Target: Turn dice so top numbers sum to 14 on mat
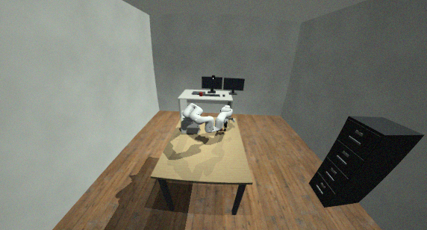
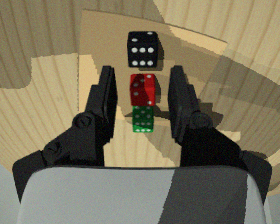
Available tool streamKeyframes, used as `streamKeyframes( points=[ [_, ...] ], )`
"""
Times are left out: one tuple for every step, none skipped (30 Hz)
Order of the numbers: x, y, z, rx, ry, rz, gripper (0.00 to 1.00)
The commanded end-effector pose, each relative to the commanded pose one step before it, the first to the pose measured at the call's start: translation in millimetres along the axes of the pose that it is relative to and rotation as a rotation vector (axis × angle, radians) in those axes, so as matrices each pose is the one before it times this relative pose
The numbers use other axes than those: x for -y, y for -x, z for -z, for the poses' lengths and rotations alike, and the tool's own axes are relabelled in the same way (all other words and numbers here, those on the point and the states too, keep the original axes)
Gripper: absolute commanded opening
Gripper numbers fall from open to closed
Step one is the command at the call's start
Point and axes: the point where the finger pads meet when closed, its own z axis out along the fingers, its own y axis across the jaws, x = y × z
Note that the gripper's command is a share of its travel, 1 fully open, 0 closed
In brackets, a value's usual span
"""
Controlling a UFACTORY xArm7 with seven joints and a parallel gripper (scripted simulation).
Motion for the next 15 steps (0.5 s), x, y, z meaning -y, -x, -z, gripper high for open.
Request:
streamKeyframes(
  points=[
    [0.49,-1.03,25.26,-0.00490,-0.00295,0.00001,0.42],
    [0.00,0.00,3.17,0.00000,0.00000,0.00000,0.42],
    [0.00,0.01,2.60,0.00000,0.00000,0.00001,0.42],
    [0.00,-0.01,2.03,0.00000,0.00000,-0.00001,0.42],
    [0.00,0.00,1.47,0.00000,0.00000,0.00000,0.42],
    [0.00,0.00,0.96,0.00000,0.00000,0.00000,0.42],
    [0.00,0.00,0.53,0.00000,0.00000,0.00000,0.42],
    [0.00,0.00,0.21,0.00000,0.00000,0.00000,0.42],
    [0.00,0.00,0.03,0.00000,0.00000,0.00000,0.42],
    [0.00,0.00,0.00,0.00000,0.00000,0.00000,0.42],
    [0.00,0.00,0.00,0.00000,0.00000,0.00000,0.42],
    [0.00,0.00,0.00,0.00000,0.00000,0.00000,1.00],
    [0.00,0.00,0.00,0.00000,0.00000,0.00000,1.00],
    [0.00,0.00,0.00,0.00000,0.00000,0.00000,1.00],
    [0.00,0.00,0.00,0.00000,0.00000,0.00000,1.00]
  ],
)
